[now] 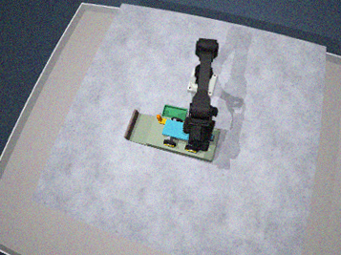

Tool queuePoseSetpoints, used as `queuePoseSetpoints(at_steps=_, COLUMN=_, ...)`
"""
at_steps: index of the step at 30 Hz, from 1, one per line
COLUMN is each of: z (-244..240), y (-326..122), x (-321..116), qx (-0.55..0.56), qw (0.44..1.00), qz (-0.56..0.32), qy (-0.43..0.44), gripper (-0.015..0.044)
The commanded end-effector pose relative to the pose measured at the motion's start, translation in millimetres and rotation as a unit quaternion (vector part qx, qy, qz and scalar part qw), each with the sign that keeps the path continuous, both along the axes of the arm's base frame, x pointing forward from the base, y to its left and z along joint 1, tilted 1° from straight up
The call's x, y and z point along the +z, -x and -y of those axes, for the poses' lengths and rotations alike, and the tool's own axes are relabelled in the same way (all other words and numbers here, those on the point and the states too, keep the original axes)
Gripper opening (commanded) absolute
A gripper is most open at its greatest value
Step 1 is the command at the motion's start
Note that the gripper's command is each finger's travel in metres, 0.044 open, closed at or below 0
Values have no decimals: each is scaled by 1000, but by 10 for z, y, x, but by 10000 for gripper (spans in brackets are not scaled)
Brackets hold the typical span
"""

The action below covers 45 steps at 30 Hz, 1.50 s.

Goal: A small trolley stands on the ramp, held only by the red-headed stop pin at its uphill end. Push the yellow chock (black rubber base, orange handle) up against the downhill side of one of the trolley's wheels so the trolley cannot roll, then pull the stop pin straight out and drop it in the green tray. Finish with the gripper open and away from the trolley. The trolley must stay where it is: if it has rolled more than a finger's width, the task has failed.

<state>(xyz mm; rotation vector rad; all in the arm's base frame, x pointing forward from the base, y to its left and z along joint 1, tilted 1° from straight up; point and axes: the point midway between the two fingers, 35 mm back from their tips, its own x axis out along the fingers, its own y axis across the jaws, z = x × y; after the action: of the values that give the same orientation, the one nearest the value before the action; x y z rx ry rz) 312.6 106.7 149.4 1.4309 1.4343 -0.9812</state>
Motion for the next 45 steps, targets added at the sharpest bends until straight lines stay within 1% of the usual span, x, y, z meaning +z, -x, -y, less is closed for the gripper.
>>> queuePoseSetpoints(at_steps=1, z=6, y=-2, x=38, qx=-1, qw=1000, qz=-1, qy=0, gripper=0)
queuePoseSetpoints(at_steps=45, z=71, y=31, x=277, qx=-2, qw=1000, qz=-2, qy=1, gripper=0)
